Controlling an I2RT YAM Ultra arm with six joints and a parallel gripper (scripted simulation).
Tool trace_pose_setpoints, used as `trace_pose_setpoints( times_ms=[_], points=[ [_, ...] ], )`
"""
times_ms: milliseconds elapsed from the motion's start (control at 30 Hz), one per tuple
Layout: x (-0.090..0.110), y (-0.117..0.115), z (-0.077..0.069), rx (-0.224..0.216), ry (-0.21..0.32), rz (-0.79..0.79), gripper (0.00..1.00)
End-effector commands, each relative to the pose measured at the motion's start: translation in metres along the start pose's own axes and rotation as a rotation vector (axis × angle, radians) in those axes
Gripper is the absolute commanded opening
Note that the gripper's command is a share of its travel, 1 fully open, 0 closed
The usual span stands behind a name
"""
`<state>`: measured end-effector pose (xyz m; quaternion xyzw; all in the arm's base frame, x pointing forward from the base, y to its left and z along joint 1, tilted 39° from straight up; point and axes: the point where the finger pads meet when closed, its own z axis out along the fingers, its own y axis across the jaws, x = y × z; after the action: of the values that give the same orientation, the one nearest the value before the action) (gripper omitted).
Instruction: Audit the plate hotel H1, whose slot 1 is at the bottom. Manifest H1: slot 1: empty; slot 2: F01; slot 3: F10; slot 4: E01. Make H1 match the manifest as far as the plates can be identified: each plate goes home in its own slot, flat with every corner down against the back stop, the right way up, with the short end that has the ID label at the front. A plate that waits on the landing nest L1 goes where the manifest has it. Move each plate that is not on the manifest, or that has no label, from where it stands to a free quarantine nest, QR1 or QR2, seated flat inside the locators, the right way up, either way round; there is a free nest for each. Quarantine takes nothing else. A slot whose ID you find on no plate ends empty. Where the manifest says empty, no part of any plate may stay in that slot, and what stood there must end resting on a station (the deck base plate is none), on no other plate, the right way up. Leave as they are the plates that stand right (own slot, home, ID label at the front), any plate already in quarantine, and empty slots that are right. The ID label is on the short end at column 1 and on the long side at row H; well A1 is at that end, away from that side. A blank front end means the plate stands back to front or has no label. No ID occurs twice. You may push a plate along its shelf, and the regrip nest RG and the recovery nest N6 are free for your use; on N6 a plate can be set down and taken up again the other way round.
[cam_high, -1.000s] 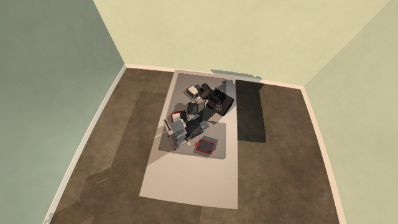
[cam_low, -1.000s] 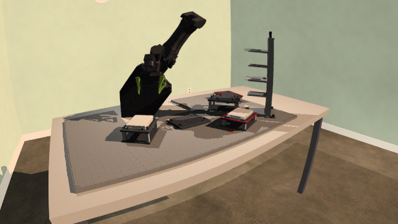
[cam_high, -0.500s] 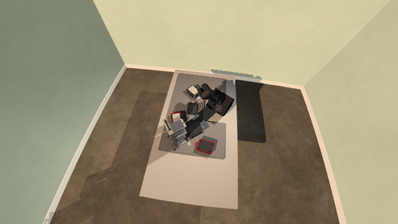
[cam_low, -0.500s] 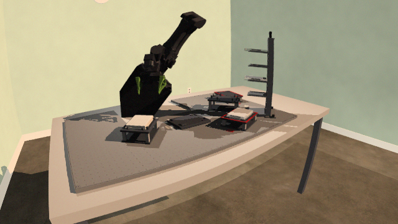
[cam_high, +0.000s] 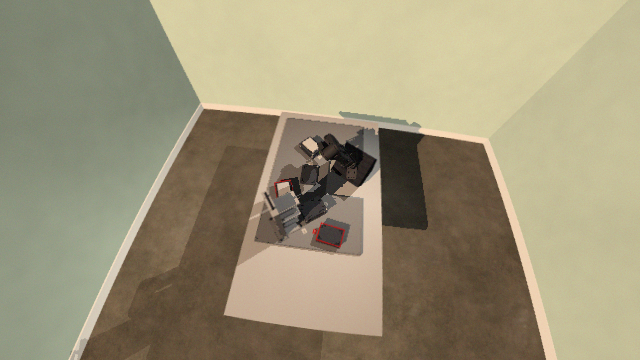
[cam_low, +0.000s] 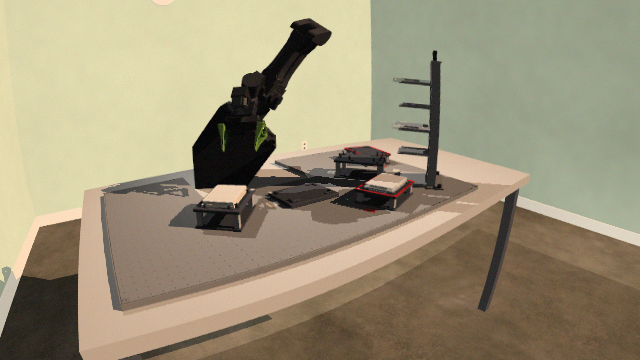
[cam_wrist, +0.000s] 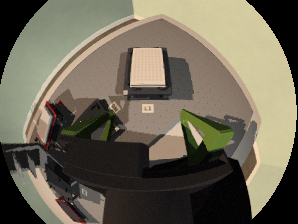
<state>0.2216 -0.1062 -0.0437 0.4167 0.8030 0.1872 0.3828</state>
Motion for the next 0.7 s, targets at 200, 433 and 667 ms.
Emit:
trace_pose_setpoints(
  times_ms=[200,433,667],
  points=[
    [0.008,-0.002,0.002,0.012,0.002,0.006,1.00],
    [0.010,-0.001,0.009,0.010,-0.005,0.001,1.00],
    [0.015,-0.001,0.018,0.008,-0.011,-0.003,1.00]
  ],
)
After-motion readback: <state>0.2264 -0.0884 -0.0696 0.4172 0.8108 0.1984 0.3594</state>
